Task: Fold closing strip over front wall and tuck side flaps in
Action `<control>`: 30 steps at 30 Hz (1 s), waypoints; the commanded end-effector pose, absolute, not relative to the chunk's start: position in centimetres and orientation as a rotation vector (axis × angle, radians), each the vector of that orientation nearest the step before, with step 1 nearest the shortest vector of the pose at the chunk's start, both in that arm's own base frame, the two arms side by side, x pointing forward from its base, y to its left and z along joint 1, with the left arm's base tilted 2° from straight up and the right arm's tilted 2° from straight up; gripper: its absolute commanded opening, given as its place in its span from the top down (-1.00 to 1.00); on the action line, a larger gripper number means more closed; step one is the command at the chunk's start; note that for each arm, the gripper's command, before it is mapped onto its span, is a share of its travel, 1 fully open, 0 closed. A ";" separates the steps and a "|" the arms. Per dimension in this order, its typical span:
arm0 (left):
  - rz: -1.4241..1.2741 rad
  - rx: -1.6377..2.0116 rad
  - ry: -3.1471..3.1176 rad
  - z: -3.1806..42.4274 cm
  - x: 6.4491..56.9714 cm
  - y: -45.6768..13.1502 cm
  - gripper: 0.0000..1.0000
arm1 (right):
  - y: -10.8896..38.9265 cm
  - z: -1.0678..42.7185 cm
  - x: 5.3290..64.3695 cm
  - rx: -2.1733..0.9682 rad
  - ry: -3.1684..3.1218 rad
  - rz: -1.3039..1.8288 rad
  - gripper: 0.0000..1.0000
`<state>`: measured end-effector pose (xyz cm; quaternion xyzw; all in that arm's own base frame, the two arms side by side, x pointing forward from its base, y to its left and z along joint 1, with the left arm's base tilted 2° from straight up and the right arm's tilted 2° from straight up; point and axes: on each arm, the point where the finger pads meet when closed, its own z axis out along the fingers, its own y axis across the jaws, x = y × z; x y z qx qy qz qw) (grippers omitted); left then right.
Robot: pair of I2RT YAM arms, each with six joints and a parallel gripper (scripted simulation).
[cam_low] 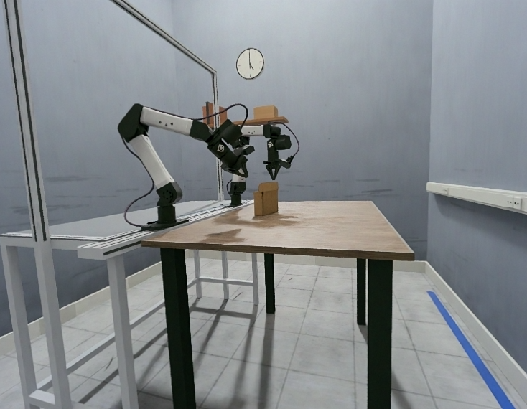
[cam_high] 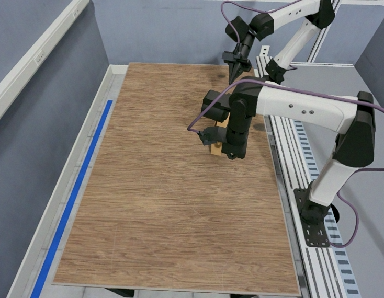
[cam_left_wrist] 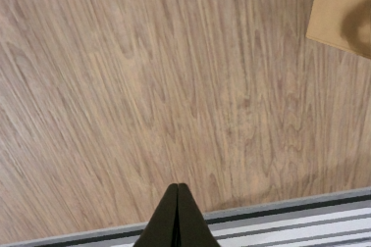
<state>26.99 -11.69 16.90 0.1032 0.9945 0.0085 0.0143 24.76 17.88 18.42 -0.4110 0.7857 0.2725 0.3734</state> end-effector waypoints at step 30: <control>0.010 0.338 3.072 17.4 27.1 -11.9 0.98 | 17.4 18.2 25.1 -0.588 2.606 0.425 0.98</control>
